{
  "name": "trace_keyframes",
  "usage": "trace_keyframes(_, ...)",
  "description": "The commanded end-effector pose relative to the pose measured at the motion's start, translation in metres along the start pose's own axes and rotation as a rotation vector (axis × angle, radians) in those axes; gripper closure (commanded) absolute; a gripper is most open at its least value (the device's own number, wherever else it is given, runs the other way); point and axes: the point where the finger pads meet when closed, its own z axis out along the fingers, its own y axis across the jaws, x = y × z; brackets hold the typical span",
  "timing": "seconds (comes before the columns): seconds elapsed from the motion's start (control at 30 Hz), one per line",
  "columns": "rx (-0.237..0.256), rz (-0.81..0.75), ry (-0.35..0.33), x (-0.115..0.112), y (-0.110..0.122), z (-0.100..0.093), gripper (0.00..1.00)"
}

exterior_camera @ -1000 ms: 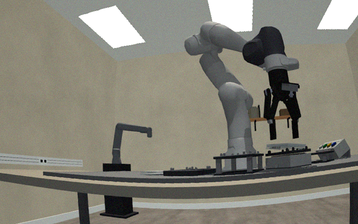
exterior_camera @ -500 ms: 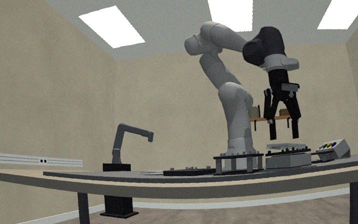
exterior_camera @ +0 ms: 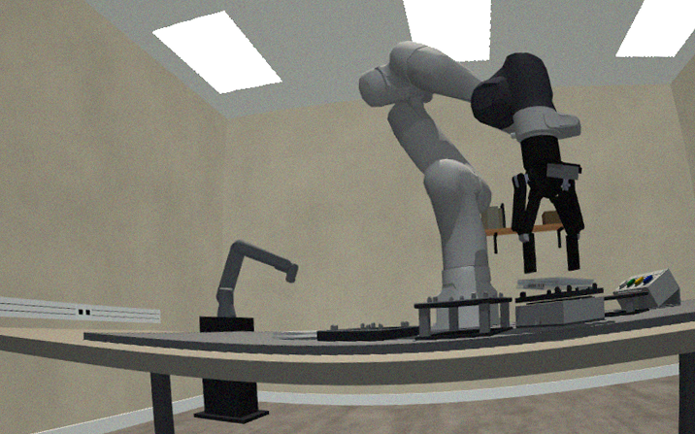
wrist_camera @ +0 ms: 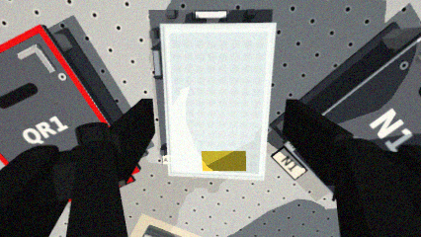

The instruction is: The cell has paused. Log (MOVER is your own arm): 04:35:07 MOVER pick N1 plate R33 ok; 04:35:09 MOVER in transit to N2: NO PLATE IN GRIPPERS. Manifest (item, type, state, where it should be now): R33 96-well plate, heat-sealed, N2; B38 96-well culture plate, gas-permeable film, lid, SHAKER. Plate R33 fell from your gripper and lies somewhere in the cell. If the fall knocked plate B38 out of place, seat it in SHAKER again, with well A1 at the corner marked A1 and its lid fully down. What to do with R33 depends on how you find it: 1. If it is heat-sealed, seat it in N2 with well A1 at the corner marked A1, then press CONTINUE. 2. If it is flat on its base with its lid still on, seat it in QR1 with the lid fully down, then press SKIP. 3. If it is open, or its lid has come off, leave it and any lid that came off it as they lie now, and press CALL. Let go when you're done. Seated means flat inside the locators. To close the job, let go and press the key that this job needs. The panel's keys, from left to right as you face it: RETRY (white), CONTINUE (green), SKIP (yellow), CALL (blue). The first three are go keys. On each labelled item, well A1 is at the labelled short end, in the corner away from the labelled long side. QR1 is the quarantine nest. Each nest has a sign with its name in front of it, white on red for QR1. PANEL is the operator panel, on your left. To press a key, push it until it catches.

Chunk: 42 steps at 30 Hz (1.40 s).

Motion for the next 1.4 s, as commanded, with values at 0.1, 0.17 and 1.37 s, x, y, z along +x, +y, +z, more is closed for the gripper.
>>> trace_keyframes(0.1, -0.001, -0.006, 0.003, 0.001, 0.000, 0.004, 0.30)
trace_keyframes(0.17, -0.001, -0.006, 0.003, 0.001, 0.000, 0.005, 0.30)
trace_keyframes(1.37, -0.001, -0.006, 0.003, 0.001, 0.000, 0.022, 0.30)
